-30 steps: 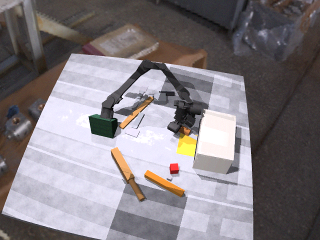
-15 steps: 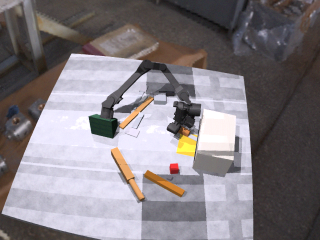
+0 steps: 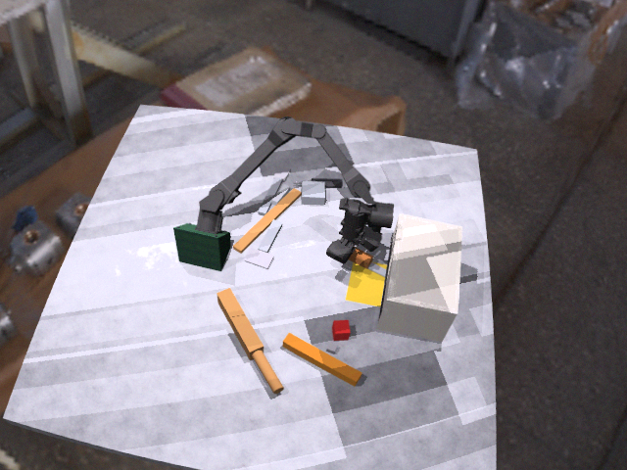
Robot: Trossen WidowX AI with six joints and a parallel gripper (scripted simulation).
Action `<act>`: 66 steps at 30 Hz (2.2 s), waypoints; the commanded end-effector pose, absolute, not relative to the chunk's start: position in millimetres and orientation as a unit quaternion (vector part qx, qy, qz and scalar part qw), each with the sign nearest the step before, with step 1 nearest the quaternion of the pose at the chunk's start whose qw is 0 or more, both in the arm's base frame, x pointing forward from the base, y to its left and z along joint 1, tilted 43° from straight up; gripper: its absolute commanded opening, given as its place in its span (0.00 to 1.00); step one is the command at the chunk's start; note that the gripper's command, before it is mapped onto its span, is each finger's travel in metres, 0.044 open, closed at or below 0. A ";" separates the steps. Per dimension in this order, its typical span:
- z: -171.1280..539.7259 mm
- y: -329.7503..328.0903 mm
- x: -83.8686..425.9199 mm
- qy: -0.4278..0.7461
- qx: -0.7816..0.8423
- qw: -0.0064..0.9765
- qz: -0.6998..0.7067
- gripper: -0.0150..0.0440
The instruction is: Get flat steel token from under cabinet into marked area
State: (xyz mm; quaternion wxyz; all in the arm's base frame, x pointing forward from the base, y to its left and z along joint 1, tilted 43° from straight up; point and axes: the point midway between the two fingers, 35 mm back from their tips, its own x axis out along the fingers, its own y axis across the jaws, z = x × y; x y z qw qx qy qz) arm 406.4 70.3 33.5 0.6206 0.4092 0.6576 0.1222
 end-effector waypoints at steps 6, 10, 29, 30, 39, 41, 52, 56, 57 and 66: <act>31.7 70.9 399.2 0.660 0.406 0.621 0.117 0.25; 33.2 72.8 395.5 0.660 0.406 0.621 0.117 0.25; 38.3 80.6 377.6 0.660 0.407 0.620 0.116 0.25; 38.5 81.0 376.7 0.660 0.407 0.620 0.116 0.25; 40.7 84.6 368.0 0.661 0.407 0.620 0.116 0.25; 41.2 85.4 366.0 0.661 0.407 0.620 0.116 0.25; 43.9 90.1 354.9 0.661 0.407 0.620 0.116 0.25; 44.9 91.8 350.8 0.661 0.407 0.620 0.116 0.25; 45.2 92.2 349.7 0.661 0.407 0.620 0.116 0.25; 47.6 96.3 340.1 0.661 0.407 0.619 0.116 0.25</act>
